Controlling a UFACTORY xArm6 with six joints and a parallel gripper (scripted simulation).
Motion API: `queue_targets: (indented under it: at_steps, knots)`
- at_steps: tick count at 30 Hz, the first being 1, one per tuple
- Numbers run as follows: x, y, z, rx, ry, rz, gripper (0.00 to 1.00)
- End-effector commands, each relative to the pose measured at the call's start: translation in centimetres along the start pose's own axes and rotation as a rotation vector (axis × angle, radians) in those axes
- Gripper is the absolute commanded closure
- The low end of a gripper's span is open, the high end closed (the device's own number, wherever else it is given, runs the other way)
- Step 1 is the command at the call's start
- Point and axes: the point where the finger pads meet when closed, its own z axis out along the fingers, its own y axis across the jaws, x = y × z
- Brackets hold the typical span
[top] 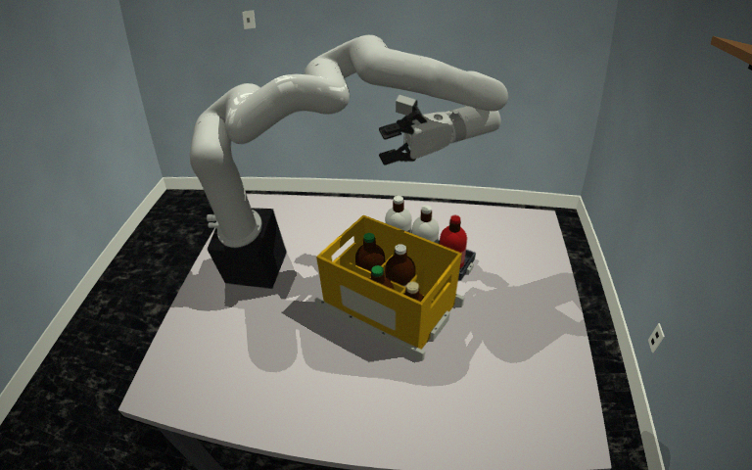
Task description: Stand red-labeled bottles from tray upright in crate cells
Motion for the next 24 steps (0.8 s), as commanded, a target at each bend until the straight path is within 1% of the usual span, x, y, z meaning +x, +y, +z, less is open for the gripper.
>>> queue_targets:
  at_steps: [1,19,22,24]
  knots:
    - [0.0,-0.1,0.0,-0.004,-0.001,0.001,0.0]
    - [0.0,-0.1,0.0,-0.005,-0.002,0.001,0.0]
    - [-0.4,0.0,0.0,-0.02,-0.006,0.003,0.0]
    - [-1.0,0.2,0.1,-0.045,-0.012,0.008,0.0]
